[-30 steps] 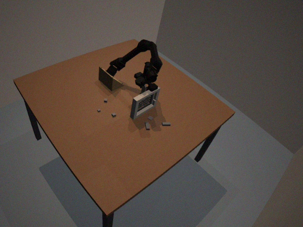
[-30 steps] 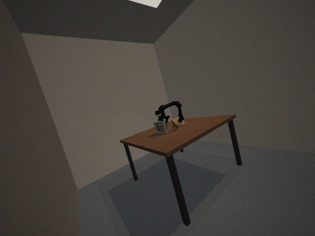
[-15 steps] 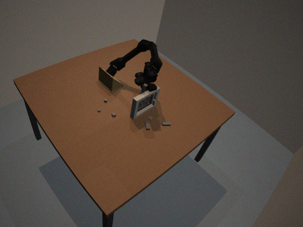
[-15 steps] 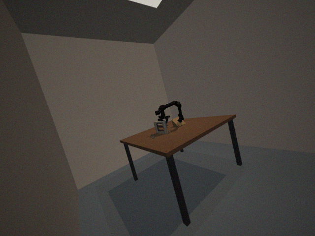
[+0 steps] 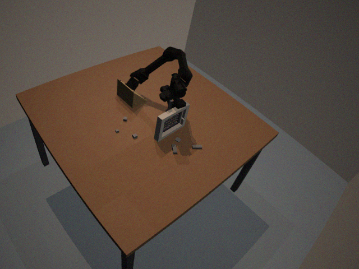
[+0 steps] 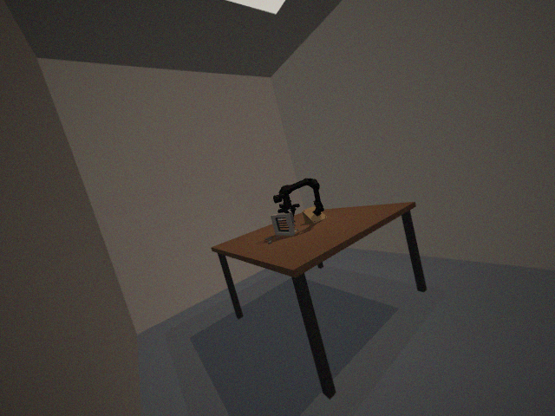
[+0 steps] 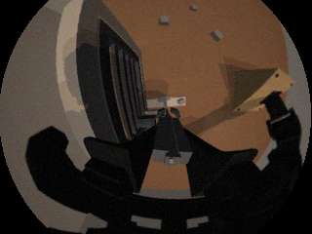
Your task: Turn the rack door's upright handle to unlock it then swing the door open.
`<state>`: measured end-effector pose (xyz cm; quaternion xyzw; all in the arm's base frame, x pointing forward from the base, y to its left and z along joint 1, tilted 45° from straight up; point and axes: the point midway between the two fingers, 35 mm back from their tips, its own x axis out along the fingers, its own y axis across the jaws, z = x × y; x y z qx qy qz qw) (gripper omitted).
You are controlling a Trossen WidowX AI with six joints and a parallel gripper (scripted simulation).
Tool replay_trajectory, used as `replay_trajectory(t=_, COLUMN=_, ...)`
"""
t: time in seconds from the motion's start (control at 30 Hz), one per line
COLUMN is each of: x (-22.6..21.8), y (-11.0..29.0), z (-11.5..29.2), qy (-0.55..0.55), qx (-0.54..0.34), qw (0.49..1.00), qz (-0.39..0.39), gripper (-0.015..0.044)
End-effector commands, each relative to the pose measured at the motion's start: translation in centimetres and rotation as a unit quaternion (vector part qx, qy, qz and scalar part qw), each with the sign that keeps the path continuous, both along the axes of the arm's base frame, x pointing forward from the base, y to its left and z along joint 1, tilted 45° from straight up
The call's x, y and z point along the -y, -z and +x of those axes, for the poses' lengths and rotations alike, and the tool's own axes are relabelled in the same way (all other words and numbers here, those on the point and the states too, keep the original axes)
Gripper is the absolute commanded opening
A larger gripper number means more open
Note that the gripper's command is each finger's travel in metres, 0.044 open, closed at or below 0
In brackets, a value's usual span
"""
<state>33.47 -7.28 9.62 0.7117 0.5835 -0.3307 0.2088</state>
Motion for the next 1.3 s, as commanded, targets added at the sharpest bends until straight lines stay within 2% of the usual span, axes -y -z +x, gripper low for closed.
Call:
replay_trajectory(t=0.0, x=0.0, y=0.0, z=0.0, qy=0.002, qx=-0.001, qw=1.000, qz=0.001, gripper=0.0129)
replay_trajectory(t=0.57, x=0.0, y=0.0, z=0.0, qy=0.002, qx=-0.001, qw=1.000, qz=0.001, gripper=0.0017)
replay_trajectory(t=0.73, x=0.0, y=0.0, z=-0.1, qy=-0.008, qx=0.009, qw=1.000, qz=-0.001, gripper=0.0017)
replay_trajectory(t=1.27, x=0.4, y=0.5, z=-1.5, qy=-0.119, qx=0.116, qw=0.986, qz=-0.017, gripper=0.0017)
